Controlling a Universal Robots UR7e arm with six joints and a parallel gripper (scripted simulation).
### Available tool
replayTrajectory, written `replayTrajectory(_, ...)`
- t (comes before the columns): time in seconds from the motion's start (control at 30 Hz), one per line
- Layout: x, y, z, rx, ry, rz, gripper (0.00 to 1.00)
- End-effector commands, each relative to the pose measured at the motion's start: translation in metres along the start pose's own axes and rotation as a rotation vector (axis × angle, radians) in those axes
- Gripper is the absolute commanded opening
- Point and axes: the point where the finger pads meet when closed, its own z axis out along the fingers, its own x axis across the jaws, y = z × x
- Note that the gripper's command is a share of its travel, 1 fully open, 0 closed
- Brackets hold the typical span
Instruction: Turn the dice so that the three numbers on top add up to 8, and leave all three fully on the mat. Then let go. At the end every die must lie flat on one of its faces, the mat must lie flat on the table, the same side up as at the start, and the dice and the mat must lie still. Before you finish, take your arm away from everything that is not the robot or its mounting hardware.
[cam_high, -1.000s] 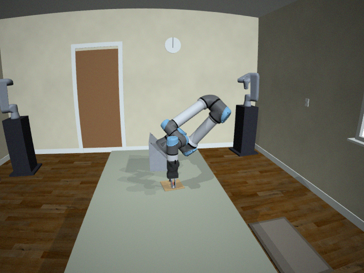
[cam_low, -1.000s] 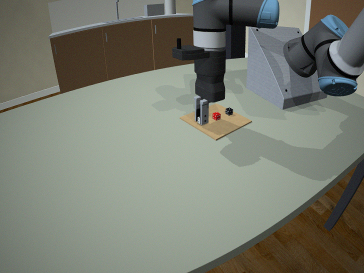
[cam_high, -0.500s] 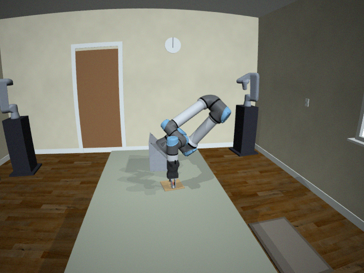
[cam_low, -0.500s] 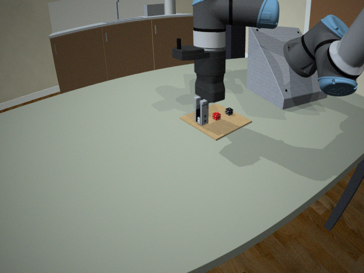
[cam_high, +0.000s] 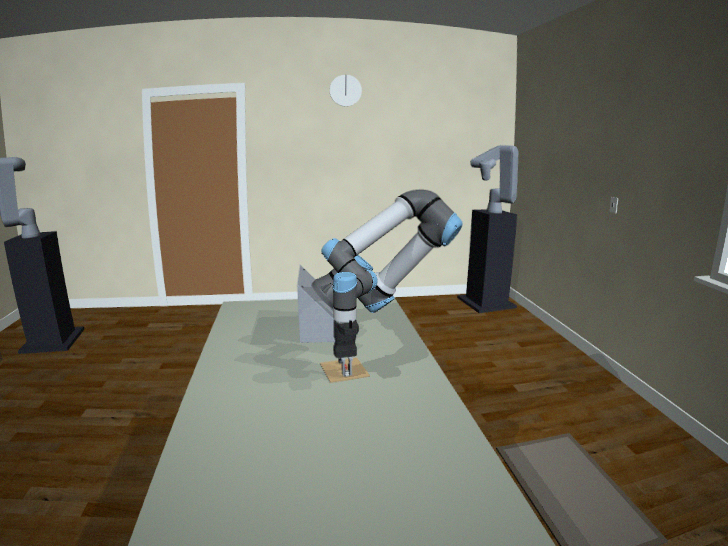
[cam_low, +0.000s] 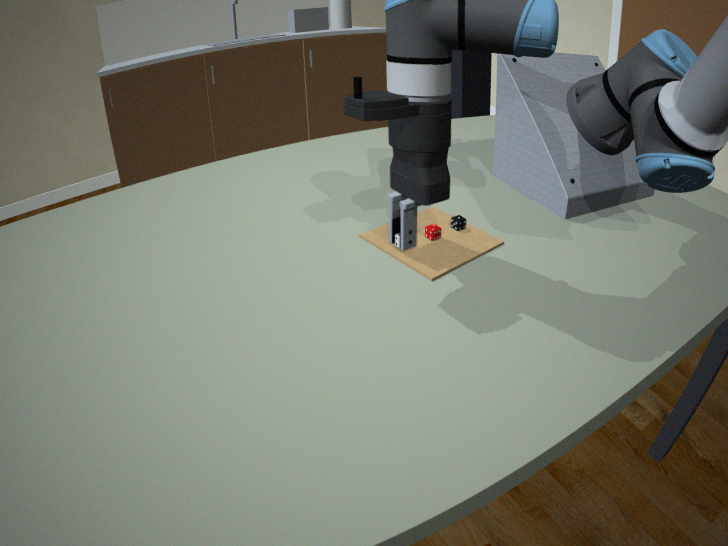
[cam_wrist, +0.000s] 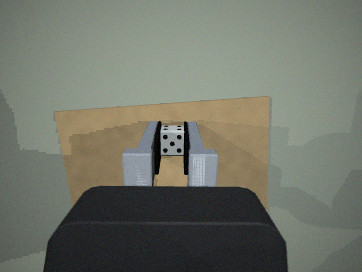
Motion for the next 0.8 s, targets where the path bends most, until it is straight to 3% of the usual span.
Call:
replayTrajectory(0.0,-0.0009,0.0017,0.002,-0.003,-0.003,0.002,0.34)
replayTrajectory(0.23,-0.0009,0.0017,0.002,-0.003,-0.003,0.002,0.34)
replayTrajectory(0.27,-0.0009,0.0017,0.002,-0.003,-0.003,0.002,0.4)
replayTrajectory(0.43,-0.0009,0.0017,0.002,-0.003,-0.003,0.002,0.46)
replayTrajectory(0.47,-0.0009,0.0017,0.002,-0.003,-0.003,0.002,0.52)
replayTrajectory(0.6,-0.0009,0.0017,0.002,-0.003,-0.003,0.002,0.52)
replayTrajectory(0.63,-0.0009,0.0017,0.002,-0.003,-0.003,0.002,0.58)
replayTrajectory(0.77,-0.0009,0.0017,0.002,-0.003,-0.003,0.002,0.64)
